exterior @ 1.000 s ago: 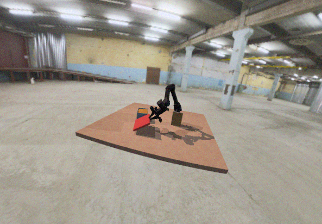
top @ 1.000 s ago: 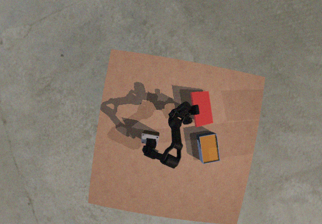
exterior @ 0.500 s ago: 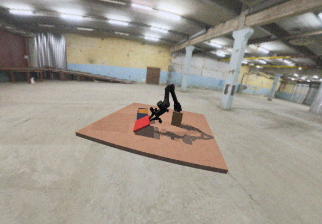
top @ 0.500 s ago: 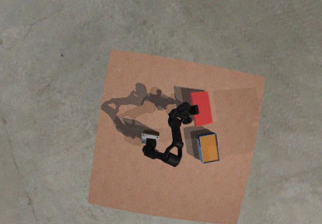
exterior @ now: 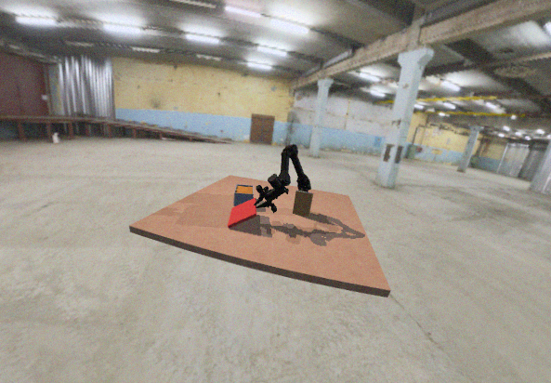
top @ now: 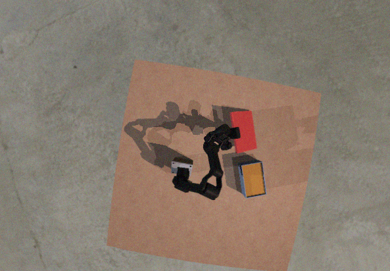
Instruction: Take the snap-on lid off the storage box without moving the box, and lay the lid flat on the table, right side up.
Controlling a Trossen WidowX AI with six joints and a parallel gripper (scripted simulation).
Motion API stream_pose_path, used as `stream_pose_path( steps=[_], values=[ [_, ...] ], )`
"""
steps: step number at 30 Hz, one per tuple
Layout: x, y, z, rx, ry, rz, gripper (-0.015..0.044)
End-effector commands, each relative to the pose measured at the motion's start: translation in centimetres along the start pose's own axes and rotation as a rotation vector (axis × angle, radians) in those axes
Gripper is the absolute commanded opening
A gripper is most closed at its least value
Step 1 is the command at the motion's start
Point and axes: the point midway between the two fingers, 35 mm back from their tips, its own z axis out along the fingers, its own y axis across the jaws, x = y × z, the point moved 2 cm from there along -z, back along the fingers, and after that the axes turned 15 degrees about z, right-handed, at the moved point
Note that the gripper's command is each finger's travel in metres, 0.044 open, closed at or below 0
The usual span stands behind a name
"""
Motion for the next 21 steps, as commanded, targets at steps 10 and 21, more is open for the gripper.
stream_pose_path(
  steps=[10,21],
  values=[
    [-0.2,-0.9,0.7,0.001,0.0,-0.006,0.0],
    [-0.4,-1.5,1.3,0.001,0.0,-0.006,0.0]
  ],
)
